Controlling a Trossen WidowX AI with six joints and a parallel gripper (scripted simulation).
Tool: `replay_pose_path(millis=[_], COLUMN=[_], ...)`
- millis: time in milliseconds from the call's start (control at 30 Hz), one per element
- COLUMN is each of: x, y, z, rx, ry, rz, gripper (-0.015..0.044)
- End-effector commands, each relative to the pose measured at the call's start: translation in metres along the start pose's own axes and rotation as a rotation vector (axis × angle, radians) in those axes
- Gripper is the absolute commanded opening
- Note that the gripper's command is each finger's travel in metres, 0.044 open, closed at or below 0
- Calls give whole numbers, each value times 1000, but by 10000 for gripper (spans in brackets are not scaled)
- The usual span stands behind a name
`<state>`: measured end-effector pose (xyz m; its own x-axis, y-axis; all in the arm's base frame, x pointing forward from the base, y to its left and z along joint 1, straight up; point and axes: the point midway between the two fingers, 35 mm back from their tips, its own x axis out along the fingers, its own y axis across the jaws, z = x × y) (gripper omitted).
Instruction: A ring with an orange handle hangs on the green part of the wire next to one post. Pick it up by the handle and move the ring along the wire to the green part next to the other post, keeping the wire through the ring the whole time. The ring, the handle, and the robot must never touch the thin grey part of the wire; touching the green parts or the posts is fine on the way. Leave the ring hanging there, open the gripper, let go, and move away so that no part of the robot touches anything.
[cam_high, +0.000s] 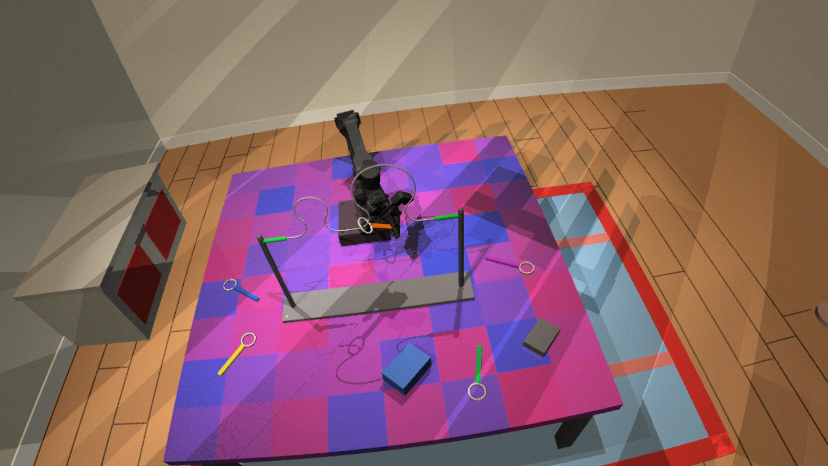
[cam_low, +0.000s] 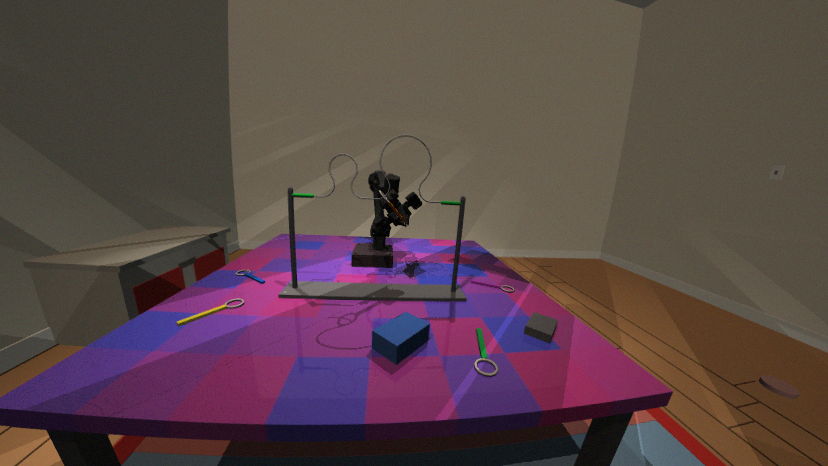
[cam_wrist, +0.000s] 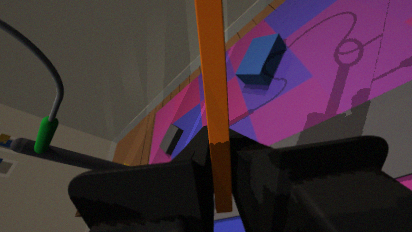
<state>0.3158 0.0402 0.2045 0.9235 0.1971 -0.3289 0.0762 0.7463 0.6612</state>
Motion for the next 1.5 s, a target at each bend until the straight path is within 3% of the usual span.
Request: replay_pose_path(millis=[0, 667, 1467], x=[0, -10, -40], y=[16, 85, 139], z=[1, 22, 80], rx=[84, 521, 1029], ry=[-1, -20, -41], rz=[55, 300, 583], gripper=[-150, -150, -150])
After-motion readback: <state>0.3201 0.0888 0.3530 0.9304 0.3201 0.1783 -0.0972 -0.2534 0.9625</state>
